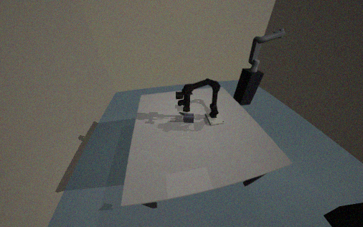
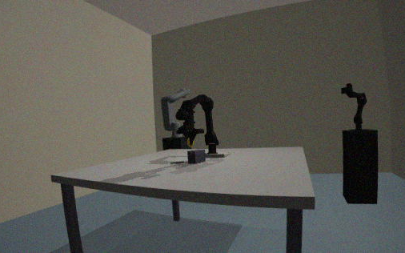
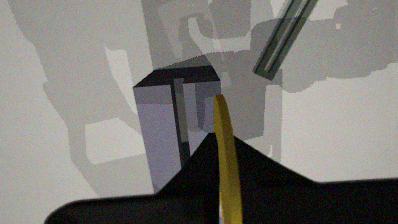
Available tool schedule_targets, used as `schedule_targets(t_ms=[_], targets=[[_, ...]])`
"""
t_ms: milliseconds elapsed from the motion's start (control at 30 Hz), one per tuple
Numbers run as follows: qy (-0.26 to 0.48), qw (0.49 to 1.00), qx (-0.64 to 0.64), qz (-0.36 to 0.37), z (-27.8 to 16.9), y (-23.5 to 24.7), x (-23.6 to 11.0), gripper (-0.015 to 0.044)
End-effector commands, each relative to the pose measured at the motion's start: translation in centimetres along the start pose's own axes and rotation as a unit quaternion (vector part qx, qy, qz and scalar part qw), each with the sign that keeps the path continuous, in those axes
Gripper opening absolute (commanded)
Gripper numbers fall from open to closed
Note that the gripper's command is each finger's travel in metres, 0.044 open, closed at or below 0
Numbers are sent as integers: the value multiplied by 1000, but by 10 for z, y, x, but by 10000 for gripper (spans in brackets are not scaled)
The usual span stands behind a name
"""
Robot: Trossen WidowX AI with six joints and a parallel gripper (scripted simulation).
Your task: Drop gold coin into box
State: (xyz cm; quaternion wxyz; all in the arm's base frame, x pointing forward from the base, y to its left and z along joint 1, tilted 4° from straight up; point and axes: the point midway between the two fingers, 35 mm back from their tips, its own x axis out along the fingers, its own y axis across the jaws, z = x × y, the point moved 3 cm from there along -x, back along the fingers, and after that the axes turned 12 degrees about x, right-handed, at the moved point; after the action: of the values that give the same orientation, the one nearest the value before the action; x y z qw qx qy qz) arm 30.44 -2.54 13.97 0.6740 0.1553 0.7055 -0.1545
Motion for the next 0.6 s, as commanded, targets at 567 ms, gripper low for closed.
schedule_targets(t_ms=[567], targets=[[2, 1000, -1, 1, -25, 18, 1, 0]])
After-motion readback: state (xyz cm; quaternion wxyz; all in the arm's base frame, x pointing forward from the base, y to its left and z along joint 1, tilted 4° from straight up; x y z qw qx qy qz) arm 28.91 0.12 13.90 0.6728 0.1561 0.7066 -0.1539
